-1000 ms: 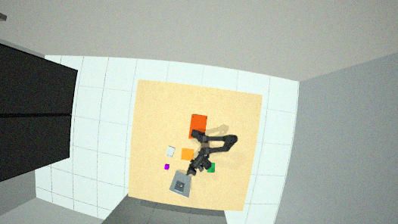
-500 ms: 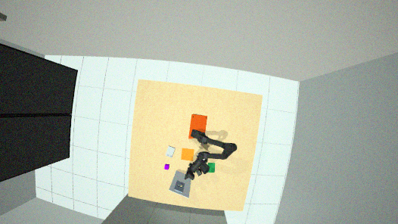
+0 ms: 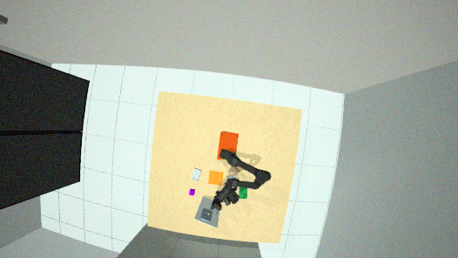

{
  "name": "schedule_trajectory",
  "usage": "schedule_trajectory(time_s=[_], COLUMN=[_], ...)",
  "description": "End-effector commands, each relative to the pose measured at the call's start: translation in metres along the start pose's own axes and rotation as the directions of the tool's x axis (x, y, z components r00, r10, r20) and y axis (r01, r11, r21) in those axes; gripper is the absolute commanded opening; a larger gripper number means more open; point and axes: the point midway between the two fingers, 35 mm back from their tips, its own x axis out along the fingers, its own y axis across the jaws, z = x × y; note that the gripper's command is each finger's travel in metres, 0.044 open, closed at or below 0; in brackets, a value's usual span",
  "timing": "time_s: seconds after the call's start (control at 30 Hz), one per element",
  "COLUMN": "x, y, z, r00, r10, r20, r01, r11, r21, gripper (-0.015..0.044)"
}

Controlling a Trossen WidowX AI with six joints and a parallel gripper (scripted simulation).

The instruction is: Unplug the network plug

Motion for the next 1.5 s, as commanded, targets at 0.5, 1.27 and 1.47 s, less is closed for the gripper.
schedule_trajectory(time_s=[0.5, 1.27, 1.47], x=[0.029, 0.051, 0.051], y=[-0.001, 0.000, 0.000], z=[0.009, 0.015, 0.015], r00=[1.000, 1.000, 1.000], r10=[0.000, -0.001, -0.001], r20=[0.005, 0.006, 0.006], r01=[0.000, 0.001, 0.001], r11=[1.000, 1.000, 1.000], r21=[-0.004, -0.004, -0.004], gripper=[0.0156, 0.0070, 0.0030])
